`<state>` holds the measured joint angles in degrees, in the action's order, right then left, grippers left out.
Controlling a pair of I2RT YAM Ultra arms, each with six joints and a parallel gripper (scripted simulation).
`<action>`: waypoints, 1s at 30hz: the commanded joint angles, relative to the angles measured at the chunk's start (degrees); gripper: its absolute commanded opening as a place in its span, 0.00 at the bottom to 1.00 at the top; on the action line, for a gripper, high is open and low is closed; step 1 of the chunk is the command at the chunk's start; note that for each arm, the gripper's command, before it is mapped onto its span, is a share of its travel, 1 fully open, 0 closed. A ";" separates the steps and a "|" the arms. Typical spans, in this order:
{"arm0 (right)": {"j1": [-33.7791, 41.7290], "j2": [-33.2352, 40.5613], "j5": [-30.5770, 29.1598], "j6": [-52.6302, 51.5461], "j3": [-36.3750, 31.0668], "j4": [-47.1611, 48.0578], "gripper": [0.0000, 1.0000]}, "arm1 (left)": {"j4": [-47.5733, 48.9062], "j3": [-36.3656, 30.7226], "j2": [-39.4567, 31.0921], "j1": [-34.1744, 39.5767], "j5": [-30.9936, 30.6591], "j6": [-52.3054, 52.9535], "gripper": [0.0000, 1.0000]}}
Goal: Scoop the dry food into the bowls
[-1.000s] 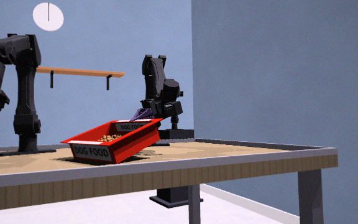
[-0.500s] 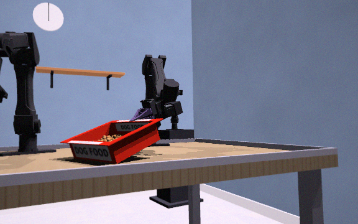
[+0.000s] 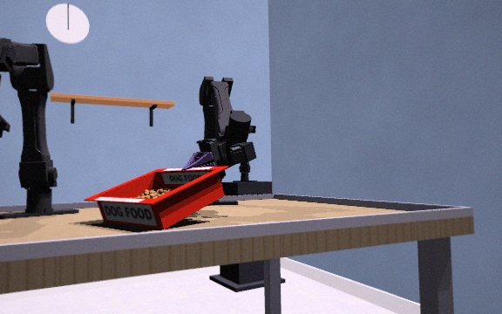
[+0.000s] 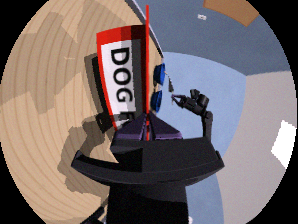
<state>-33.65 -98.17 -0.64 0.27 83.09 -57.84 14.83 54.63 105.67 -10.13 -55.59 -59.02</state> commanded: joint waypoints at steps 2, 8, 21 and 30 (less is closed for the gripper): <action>-0.41 4.49 0.35 0.24 -4.05 3.73 0.00 | 2.07 2.13 -2.55 -0.60 -1.45 1.06 0.00; -0.41 9.23 0.31 0.23 -10.09 8.69 0.00 | 2.07 2.13 -2.55 -0.60 -1.45 1.06 0.00; -0.44 17.66 0.28 0.21 -20.45 19.10 0.00 | 2.07 2.13 -2.55 -0.60 -1.45 1.06 0.00; -0.45 18.06 0.29 0.19 -19.77 19.87 0.00 | 2.07 2.13 -2.55 -0.60 -1.45 1.06 0.00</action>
<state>-33.65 -82.02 -0.64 0.27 62.22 -40.29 14.83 54.63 105.67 -10.13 -55.59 -59.02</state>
